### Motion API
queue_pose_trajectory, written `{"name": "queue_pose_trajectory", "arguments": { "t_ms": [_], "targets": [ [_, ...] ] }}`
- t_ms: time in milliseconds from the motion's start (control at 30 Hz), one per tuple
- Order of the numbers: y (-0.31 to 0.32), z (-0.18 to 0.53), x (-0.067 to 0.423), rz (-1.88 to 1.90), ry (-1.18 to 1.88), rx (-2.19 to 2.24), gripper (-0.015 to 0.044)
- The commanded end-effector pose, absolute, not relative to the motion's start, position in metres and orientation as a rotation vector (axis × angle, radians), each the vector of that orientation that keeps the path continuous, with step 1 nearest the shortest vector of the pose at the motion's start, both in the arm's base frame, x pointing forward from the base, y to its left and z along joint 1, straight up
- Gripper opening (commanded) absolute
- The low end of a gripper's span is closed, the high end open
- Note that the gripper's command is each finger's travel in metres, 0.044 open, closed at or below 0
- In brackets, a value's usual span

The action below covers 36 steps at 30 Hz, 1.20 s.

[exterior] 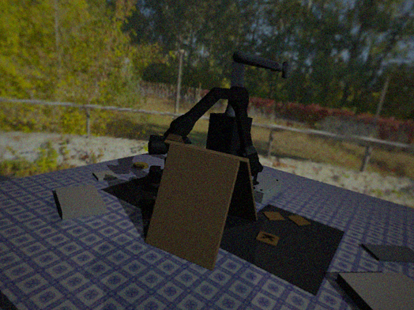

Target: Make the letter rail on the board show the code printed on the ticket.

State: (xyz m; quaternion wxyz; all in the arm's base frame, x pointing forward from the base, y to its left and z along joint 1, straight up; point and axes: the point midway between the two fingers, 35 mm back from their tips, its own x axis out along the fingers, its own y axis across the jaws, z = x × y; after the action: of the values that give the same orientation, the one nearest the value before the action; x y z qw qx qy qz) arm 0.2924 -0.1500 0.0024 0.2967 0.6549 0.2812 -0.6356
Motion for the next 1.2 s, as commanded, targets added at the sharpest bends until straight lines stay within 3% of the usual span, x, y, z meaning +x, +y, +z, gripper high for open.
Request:
{"name": "queue_pose_trajectory", "arguments": {
  "t_ms": [0, 233, 533, 1167],
  "targets": [
    [-0.150, 0.001, 0.291, -1.697, 0.745, 1.737, 0.0280],
    [-0.151, 0.001, 0.292, -1.697, 0.744, 1.737, 0.0233],
    [-0.149, 0.007, 0.291, -1.696, 0.745, 1.737, 0.0000],
    [-0.146, 0.016, 0.290, -1.696, 0.745, 1.737, 0.0000]
  ]
}}
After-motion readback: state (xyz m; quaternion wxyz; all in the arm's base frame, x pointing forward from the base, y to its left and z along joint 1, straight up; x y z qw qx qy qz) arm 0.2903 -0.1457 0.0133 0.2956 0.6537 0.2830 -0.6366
